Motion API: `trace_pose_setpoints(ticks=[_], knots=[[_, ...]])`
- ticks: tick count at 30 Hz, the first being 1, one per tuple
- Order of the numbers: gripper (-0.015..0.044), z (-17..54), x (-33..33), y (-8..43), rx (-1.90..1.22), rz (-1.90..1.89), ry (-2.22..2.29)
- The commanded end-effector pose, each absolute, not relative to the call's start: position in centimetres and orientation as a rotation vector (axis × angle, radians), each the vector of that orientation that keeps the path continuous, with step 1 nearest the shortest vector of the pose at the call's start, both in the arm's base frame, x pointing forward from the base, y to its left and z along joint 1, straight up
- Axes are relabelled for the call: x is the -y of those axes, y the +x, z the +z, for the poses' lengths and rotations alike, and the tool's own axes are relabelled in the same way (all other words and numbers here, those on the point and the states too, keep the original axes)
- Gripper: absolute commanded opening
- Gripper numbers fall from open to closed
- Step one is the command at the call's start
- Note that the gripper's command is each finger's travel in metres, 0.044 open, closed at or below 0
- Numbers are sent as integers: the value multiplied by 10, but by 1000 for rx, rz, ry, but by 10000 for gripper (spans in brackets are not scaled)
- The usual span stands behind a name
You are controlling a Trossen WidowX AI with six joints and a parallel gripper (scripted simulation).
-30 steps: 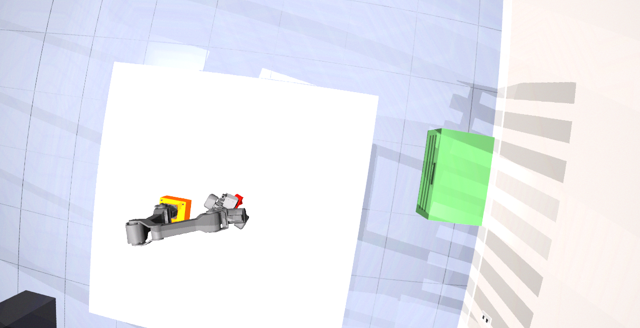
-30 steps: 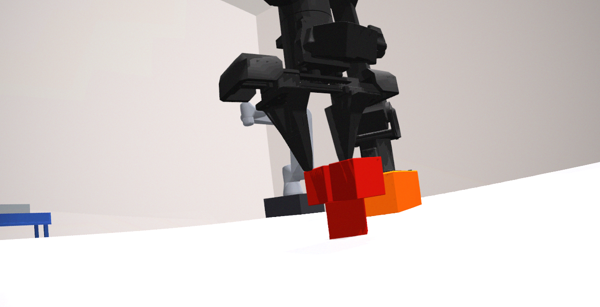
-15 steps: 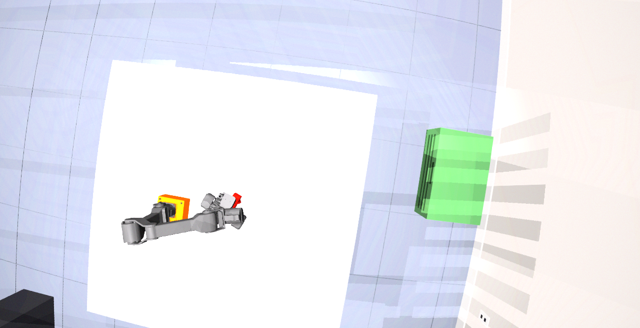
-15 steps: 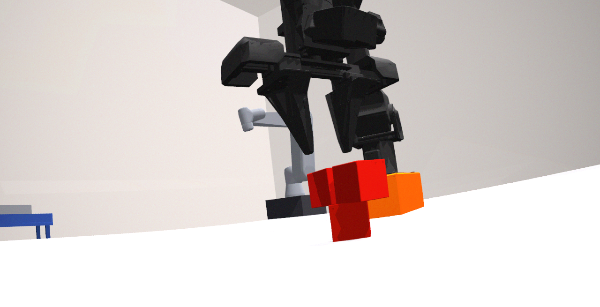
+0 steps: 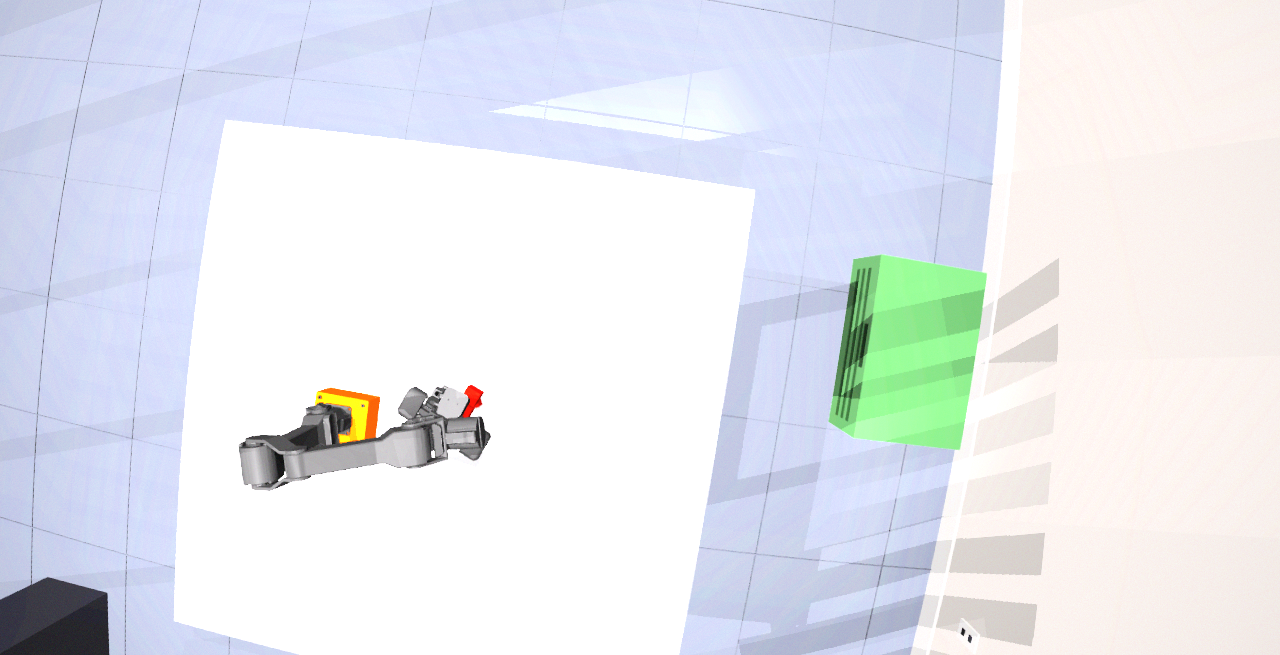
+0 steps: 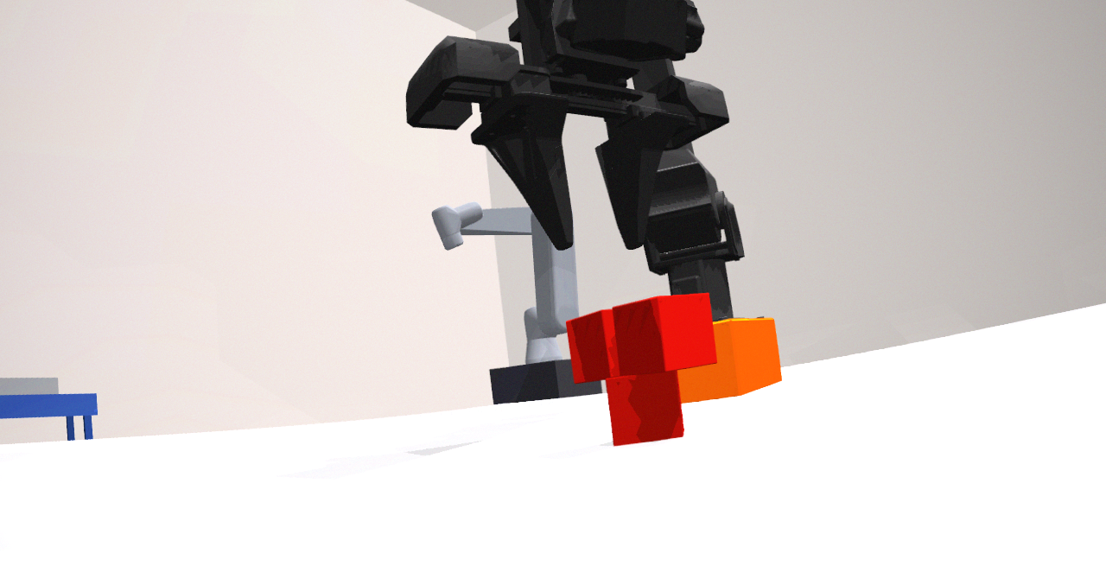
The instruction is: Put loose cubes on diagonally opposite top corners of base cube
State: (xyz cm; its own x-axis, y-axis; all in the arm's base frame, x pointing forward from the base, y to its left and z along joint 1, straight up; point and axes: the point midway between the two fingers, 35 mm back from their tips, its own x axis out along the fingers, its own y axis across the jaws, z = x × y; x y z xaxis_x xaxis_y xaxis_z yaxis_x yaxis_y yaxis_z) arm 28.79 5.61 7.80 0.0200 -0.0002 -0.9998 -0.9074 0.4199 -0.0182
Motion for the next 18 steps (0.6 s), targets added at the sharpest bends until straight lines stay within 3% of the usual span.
trace_pose_setpoints(ticks=[1, 12, 18], knots=[[205, 86, -56, 289, -1357, 869, -893], [205, 93, -56, 289, -1357, 869, -893], [362, 99, -56, 288, -1362, 871, -892]])
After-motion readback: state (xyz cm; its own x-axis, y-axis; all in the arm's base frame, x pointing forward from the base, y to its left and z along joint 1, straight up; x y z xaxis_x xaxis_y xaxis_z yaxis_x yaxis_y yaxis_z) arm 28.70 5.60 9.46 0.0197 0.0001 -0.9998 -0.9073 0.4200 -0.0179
